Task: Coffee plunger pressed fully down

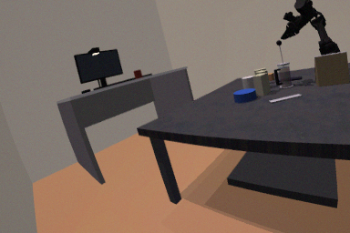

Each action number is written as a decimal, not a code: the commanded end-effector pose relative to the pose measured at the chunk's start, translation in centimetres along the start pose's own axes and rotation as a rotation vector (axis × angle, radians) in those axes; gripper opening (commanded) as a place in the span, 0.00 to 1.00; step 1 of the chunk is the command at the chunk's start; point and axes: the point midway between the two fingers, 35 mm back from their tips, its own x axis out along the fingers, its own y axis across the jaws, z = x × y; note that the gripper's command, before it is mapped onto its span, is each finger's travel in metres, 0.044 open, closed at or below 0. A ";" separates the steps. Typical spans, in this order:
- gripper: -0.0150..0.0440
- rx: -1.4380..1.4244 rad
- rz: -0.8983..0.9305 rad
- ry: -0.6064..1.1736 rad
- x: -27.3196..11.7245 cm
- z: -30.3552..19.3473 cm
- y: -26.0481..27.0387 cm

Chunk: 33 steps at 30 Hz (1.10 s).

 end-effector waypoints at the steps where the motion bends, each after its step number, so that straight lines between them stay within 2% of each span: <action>1: 1.00 -0.007 -0.002 0.000 0.7 -0.2 0.0; 19: 1.00 -0.006 -0.014 -0.009 3.2 0.0 -0.4; 31: 0.47 -0.006 -0.014 -0.009 3.2 0.0 -0.4; 33: 0.46 -0.006 -0.014 -0.009 3.2 0.0 -0.4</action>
